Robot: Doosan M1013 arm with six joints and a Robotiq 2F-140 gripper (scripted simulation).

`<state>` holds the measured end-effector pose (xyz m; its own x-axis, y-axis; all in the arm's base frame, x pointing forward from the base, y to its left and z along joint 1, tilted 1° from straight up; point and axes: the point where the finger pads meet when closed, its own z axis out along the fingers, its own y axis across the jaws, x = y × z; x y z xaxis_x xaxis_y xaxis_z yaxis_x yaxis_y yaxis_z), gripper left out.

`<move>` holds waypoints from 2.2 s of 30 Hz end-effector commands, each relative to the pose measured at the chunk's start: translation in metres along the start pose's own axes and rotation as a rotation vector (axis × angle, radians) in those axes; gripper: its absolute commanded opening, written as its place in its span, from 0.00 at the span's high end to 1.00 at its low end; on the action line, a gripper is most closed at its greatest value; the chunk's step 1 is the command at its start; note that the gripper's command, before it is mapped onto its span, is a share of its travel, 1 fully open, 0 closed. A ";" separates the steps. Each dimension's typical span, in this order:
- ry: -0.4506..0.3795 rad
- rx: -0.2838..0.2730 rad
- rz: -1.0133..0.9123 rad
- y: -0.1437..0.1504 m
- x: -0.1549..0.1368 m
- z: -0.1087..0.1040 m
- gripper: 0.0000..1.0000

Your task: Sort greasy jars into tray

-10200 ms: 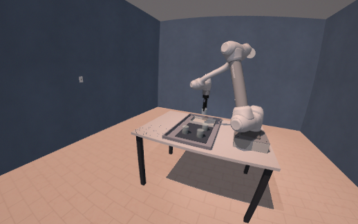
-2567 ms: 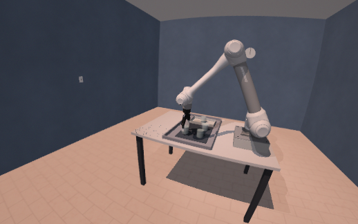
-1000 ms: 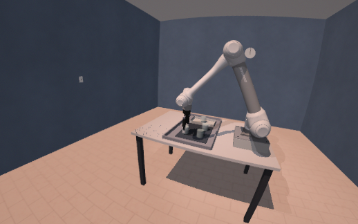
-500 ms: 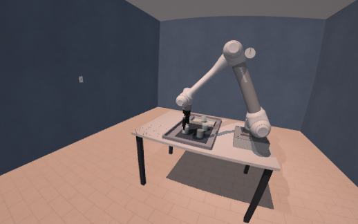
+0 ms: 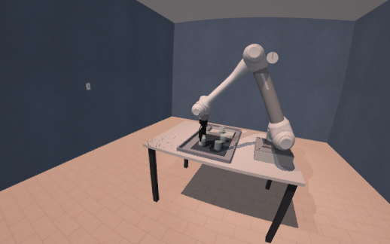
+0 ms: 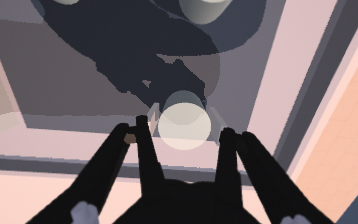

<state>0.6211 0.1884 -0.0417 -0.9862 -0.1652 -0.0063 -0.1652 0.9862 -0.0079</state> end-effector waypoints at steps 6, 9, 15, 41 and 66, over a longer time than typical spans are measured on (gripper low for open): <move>0.000 0.000 0.000 0.000 0.000 0.000 0.50; 0.000 0.000 0.000 0.000 0.000 0.000 0.50; 0.000 0.000 0.000 0.000 0.000 0.000 0.50; 0.000 0.000 0.000 0.000 0.000 0.000 0.56; 0.000 0.000 0.000 0.000 0.000 0.000 0.59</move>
<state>0.6212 0.1885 -0.0416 -0.9862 -0.1652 -0.0064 -0.1652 0.9862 -0.0079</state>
